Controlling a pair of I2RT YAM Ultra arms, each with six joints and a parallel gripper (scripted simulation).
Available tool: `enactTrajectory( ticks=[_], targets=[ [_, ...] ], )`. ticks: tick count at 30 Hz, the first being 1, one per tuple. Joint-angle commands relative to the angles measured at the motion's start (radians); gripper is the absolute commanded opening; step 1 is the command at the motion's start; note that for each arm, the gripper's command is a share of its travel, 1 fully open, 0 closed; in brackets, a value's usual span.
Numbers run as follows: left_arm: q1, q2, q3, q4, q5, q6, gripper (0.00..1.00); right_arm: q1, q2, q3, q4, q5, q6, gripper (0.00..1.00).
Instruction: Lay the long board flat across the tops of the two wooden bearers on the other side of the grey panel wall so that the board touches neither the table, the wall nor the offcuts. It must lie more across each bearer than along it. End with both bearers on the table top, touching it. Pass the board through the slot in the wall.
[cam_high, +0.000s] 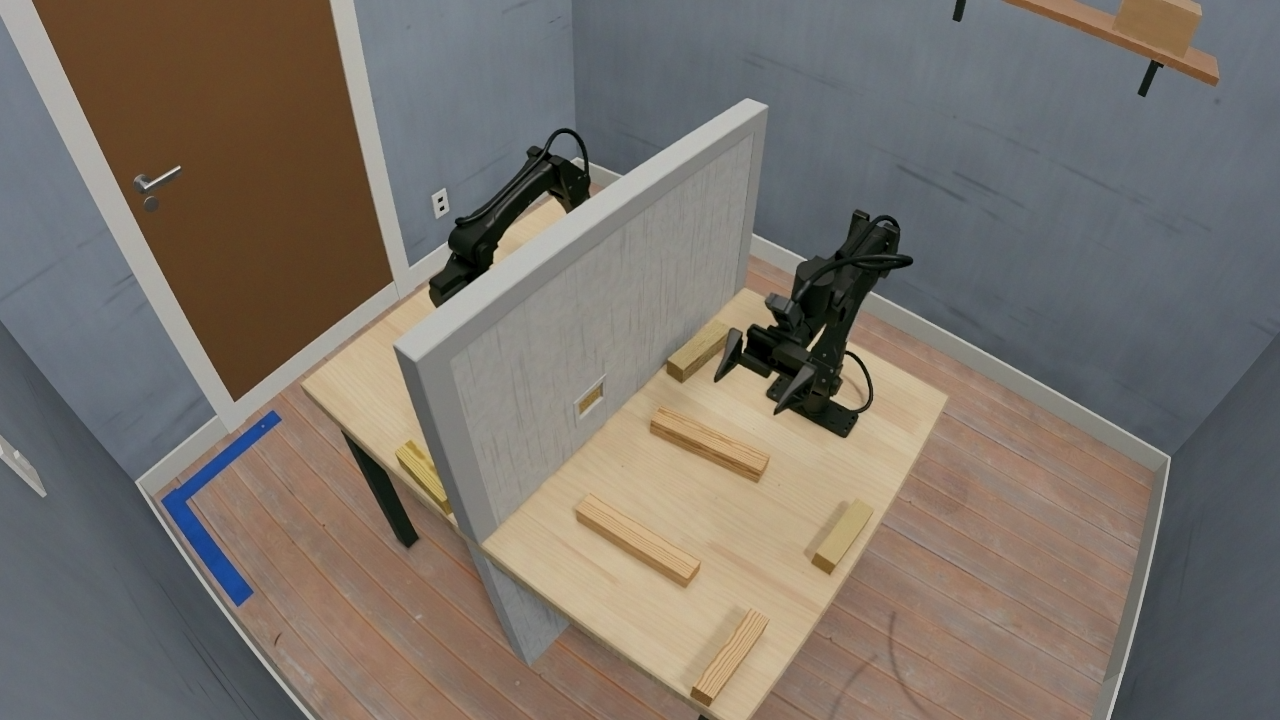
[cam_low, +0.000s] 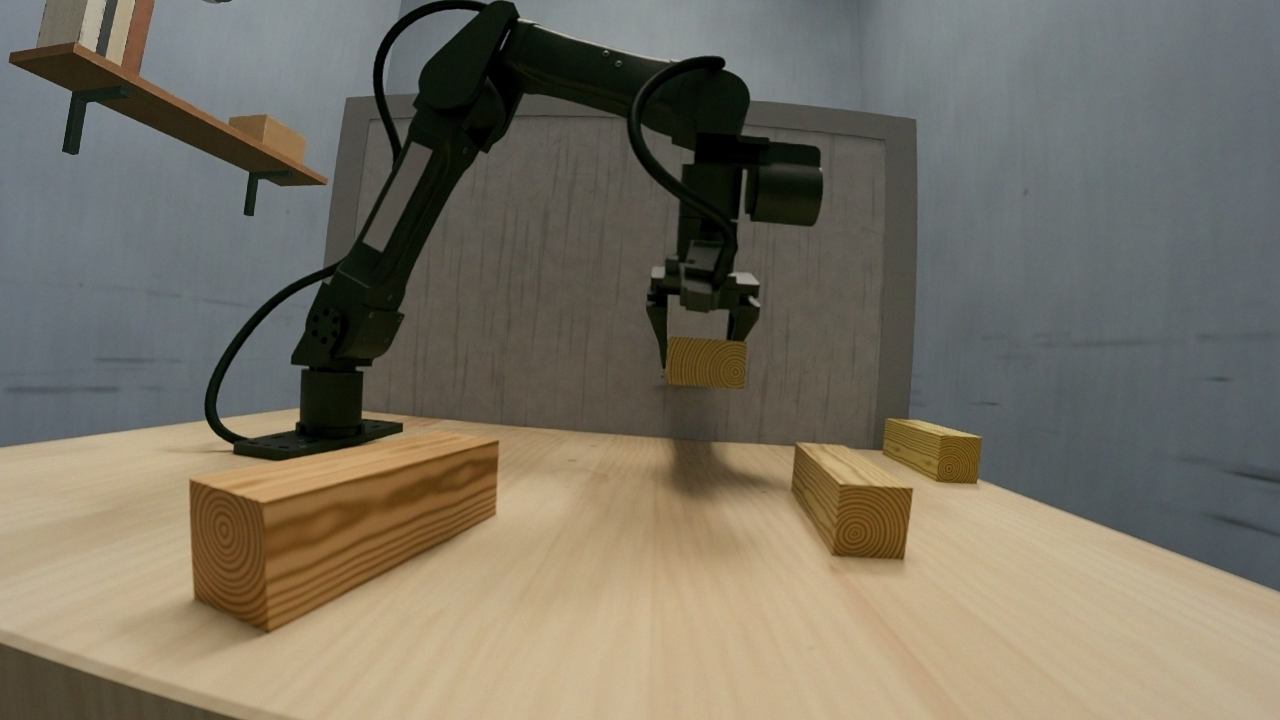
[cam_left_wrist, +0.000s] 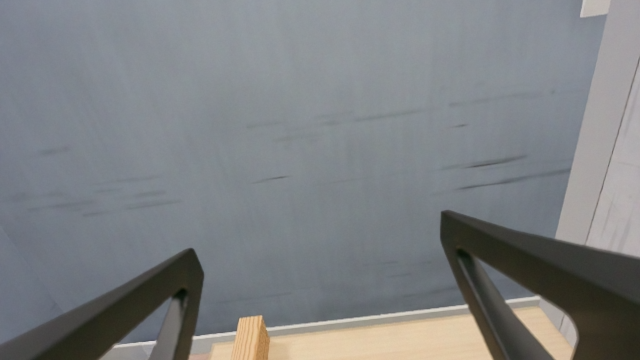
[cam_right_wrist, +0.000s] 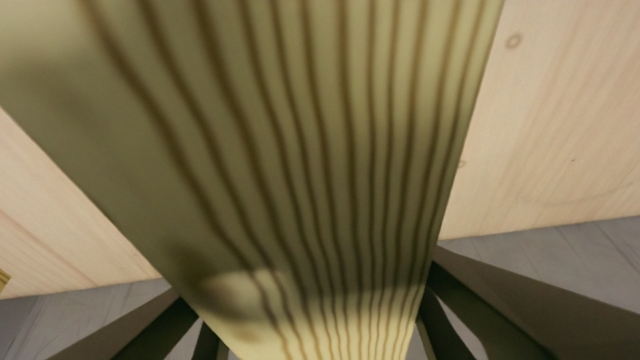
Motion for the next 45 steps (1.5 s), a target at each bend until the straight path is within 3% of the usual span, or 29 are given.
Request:
enactTrajectory(
  ticks=[1, 18, 21, 45],
  targets=[
    [0.004, -0.037, 0.039, -0.011, -0.008, -0.011, 1.00, 0.012, -0.062, 0.032, 0.022, -0.048, 0.017, 0.00],
    [0.004, -0.037, 0.039, -0.011, -0.008, -0.011, 1.00, 0.035, -0.062, -0.028, 0.031, -0.047, 0.047, 0.00],
    [0.004, -0.037, 0.039, -0.011, -0.008, -0.011, 1.00, 0.040, -0.071, 0.029, 0.027, -0.048, 0.050, 0.00],
    [0.004, -0.037, 0.039, -0.011, -0.008, -0.011, 1.00, 0.076, -0.059, 0.046, 0.023, -0.046, 0.085, 0.00]
  ],
)
